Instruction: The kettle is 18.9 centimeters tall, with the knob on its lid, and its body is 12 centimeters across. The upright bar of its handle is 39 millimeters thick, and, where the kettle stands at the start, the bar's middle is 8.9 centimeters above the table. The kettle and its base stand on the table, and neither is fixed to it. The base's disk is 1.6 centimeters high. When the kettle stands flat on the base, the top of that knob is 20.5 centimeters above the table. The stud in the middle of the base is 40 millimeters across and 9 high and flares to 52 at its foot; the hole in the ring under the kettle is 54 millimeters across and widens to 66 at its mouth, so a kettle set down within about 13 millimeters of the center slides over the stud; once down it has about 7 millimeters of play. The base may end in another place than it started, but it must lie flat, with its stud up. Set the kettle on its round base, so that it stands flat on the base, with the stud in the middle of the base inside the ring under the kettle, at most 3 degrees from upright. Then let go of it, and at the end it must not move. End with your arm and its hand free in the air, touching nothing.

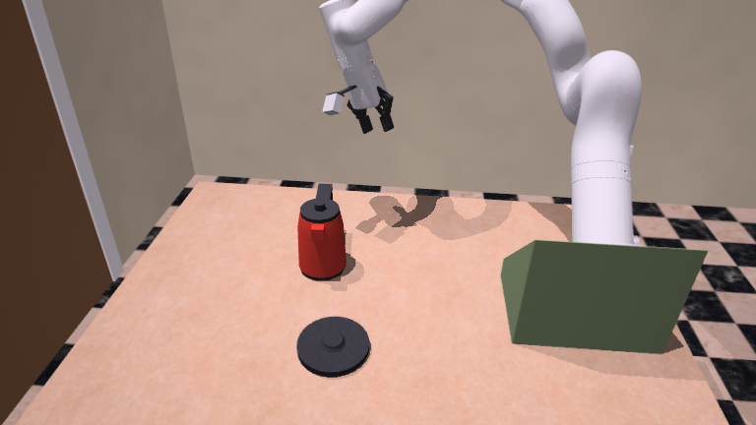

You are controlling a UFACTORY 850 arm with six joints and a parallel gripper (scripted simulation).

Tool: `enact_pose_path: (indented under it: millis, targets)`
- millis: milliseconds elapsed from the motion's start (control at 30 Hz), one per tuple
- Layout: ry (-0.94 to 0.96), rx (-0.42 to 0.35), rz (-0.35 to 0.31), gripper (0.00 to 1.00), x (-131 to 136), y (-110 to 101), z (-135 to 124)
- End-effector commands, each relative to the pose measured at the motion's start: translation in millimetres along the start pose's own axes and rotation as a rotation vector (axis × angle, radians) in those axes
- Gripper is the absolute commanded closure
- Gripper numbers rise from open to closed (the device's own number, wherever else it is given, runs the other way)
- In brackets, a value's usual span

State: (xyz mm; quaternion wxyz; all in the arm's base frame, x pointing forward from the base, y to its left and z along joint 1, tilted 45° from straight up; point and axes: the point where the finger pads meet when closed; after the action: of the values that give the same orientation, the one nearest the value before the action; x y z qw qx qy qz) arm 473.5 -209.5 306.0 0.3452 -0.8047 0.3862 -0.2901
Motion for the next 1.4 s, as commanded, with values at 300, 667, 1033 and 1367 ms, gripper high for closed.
enact_pose_path:
  millis: [300, 667, 1033, 1367]
  targets:
    - [0.266, 0.306, 0.167, 0.19, -61, -41, 104]
    - [0.457, 0.473, 0.309, 0.19, -98, -81, 164]
    - [0.565, 0.553, 0.395, 0.19, -115, -105, 194]
    - [0.572, 0.558, 0.4, 0.19, -116, -107, 195]
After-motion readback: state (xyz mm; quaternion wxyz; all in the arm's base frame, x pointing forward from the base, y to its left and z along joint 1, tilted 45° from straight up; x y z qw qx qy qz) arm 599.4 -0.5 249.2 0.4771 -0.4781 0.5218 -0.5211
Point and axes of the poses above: the point where the finger pads meet when closed, its own y axis out along the fingers, its own x axis across the jaws, z = x × y, and after that the axes turned 5 degrees about y, right-handed
